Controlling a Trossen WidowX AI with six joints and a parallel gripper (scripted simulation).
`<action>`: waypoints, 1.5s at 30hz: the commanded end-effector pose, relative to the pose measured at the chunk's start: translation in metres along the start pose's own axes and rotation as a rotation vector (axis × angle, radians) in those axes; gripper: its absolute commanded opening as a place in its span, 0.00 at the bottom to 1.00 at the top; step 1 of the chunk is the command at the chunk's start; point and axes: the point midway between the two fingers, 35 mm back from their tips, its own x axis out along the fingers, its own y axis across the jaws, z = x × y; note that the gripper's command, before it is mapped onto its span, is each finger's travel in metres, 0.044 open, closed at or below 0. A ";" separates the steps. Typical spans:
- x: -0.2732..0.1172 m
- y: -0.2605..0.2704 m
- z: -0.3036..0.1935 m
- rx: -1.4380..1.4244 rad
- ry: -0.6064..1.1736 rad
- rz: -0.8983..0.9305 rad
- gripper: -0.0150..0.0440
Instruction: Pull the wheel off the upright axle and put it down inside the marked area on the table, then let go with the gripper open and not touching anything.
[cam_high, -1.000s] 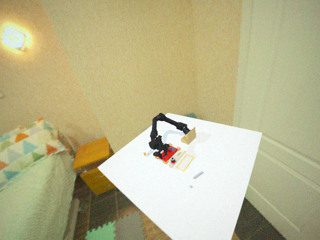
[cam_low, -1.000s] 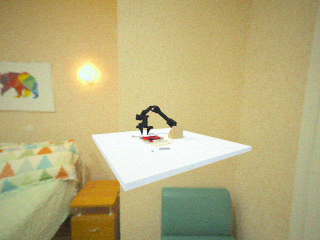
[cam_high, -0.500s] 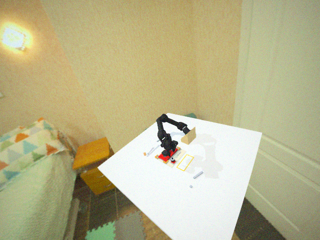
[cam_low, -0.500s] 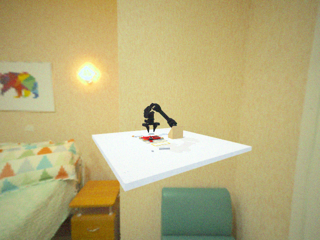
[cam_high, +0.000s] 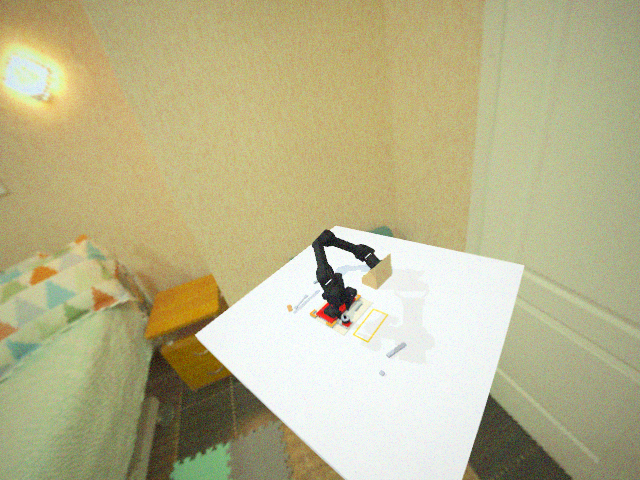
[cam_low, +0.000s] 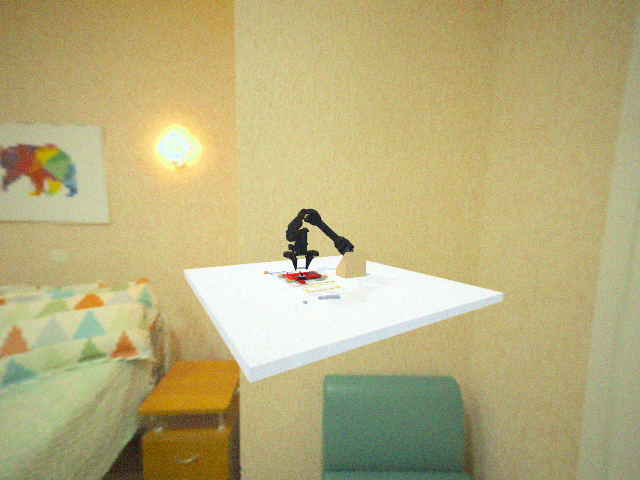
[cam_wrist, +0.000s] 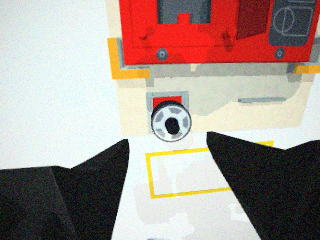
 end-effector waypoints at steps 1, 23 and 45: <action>0.038 -0.006 0.002 -0.010 -0.012 -0.017 0.76; 0.040 -0.006 0.003 -0.002 -0.008 -0.023 0.36; 0.033 -0.005 0.003 -0.004 -0.009 -0.022 0.25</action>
